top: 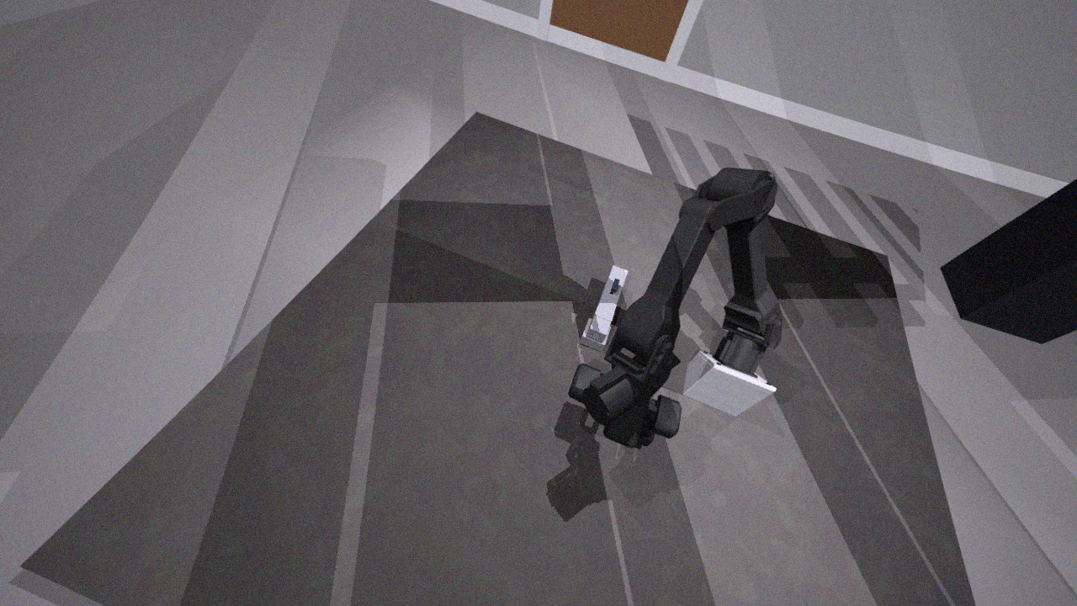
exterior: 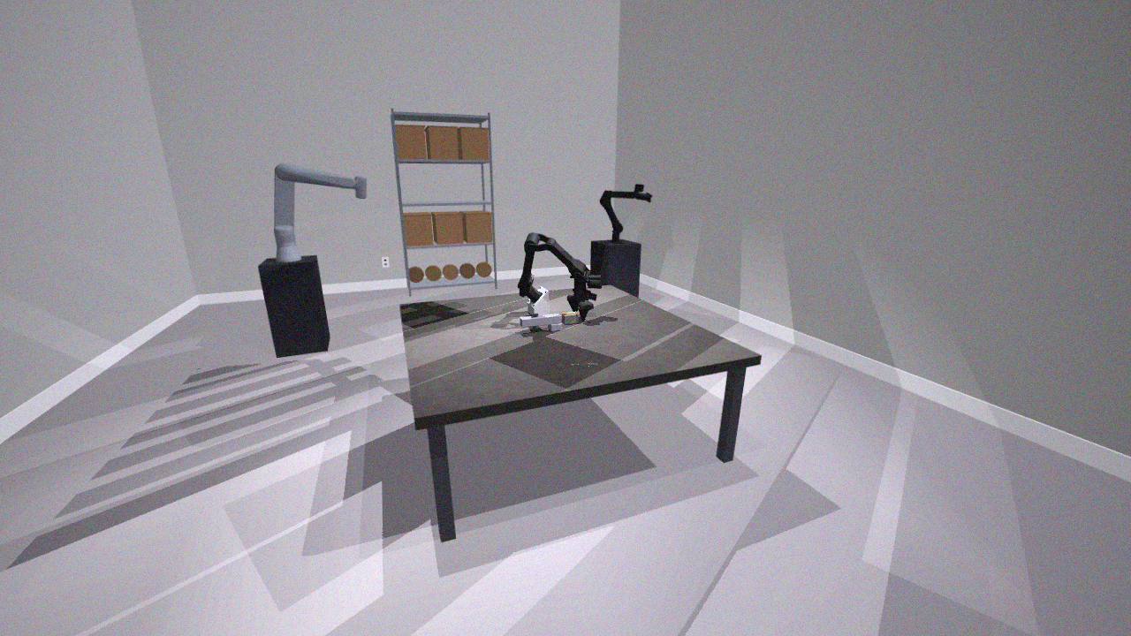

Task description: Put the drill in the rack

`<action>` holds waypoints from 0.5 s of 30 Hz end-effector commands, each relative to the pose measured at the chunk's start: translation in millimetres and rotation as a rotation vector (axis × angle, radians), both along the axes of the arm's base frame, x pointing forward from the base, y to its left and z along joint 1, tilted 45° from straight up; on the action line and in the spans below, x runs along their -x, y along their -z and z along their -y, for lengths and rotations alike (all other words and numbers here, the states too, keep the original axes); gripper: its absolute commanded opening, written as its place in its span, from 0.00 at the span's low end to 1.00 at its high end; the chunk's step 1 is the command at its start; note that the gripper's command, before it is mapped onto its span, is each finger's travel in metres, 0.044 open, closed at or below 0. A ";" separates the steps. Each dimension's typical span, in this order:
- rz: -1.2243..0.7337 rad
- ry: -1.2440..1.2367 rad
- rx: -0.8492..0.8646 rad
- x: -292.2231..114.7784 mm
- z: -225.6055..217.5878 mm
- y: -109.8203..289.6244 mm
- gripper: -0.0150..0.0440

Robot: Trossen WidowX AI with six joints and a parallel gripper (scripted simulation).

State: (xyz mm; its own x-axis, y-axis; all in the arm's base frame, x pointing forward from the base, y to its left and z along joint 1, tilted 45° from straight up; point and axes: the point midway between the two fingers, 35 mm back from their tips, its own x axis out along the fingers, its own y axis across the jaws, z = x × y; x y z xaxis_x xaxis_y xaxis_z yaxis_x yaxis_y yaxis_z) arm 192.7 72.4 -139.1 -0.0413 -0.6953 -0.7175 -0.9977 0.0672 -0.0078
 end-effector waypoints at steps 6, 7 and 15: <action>0.006 0.002 0.000 -1.5 -26.1 -25.0 1.00; 0.006 0.002 0.000 -1.8 -28.8 -27.6 1.00; 0.006 0.002 -0.001 -3.8 -49.7 -47.5 1.00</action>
State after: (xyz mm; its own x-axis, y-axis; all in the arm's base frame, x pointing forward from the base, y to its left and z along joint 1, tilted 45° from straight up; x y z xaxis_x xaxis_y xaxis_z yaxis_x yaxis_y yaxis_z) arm 195.1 111.1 -101.4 -0.0382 -0.6981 -0.7150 -0.9979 0.0647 -0.0099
